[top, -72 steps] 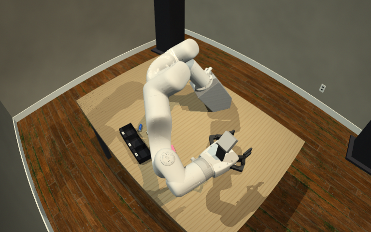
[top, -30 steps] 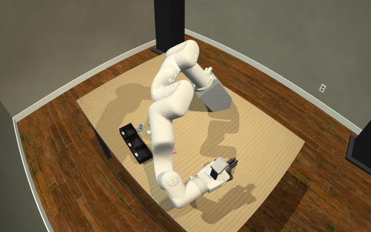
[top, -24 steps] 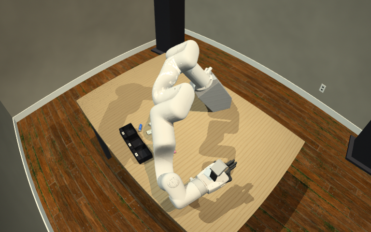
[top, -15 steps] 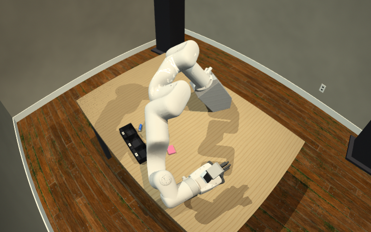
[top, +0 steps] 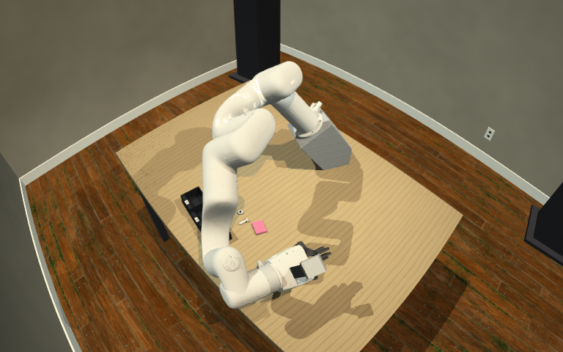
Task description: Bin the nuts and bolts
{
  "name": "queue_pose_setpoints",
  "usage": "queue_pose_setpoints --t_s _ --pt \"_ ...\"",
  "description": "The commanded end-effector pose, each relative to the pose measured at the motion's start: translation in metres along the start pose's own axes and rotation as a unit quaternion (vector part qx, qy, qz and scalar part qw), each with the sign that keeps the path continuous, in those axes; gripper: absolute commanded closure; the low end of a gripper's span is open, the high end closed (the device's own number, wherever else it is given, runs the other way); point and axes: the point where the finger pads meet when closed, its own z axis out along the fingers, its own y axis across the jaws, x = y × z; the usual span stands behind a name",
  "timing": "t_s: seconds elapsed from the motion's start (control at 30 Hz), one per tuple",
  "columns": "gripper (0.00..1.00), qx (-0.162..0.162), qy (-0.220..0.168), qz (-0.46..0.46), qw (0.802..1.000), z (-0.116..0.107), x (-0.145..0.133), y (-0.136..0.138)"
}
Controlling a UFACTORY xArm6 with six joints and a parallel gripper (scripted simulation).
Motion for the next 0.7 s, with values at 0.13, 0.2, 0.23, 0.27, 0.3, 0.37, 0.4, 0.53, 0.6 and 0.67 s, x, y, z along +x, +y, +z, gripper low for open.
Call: queue_pose_setpoints --t_s 0.13,0.2,0.23,0.27,0.3,0.37,0.4,0.53,0.6,0.67 --pt "0.93 -0.058 -0.033 0.101 0.993 -0.030 -0.013 -0.019" --pt "0.93 -0.066 -0.039 0.124 0.989 -0.037 -0.018 -0.026" --pt "0.93 -0.070 -0.041 0.130 0.988 -0.037 -0.018 -0.026" --pt "0.93 -0.070 -0.041 0.130 0.988 -0.037 -0.018 -0.026" --pt "0.93 -0.079 -0.047 0.152 0.984 -0.043 -0.022 -0.031" --pt "0.93 -0.083 -0.051 0.165 0.981 -0.048 -0.025 -0.036" --pt "0.93 -0.083 -0.051 0.165 0.981 -0.048 -0.025 -0.036" --pt "0.93 -0.109 -0.065 0.220 0.967 -0.063 -0.036 -0.052" --pt "0.93 -0.114 -0.067 0.228 0.965 -0.063 -0.036 -0.052" --pt "0.93 -0.130 -0.074 0.262 0.954 -0.072 -0.043 -0.064"
